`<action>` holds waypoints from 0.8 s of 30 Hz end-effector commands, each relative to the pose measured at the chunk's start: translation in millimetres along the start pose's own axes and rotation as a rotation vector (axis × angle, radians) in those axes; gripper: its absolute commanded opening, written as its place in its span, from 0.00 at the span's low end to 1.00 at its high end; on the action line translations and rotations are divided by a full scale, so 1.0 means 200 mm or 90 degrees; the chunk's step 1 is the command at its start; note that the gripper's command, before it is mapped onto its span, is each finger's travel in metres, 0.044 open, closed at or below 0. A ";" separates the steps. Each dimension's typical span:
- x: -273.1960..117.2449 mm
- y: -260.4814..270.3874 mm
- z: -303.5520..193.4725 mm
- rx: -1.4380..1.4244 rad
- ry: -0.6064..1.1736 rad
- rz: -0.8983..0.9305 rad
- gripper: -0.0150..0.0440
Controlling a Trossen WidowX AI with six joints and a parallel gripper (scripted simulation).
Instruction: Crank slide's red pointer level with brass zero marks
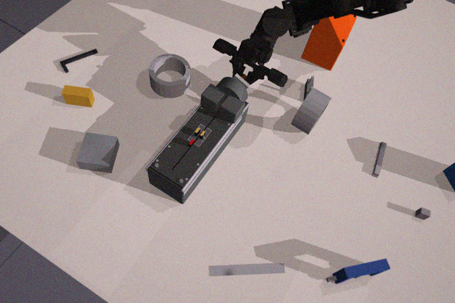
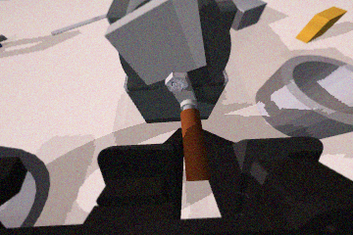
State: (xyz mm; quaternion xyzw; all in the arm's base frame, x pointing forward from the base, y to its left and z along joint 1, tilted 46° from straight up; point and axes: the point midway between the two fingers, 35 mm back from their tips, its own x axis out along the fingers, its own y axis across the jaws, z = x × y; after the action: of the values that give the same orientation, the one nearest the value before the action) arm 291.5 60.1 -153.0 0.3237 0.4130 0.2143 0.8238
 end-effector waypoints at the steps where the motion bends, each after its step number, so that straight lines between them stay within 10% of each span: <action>1: 0.01 0.04 -0.01 -0.006 0.007 0.012 0.25; 24: 0.00 0.11 -0.01 -0.005 0.007 0.012 0.25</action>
State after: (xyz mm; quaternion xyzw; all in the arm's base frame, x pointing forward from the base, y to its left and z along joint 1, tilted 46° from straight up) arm 289.7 70.1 -145.1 0.3234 0.4162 0.2147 0.8222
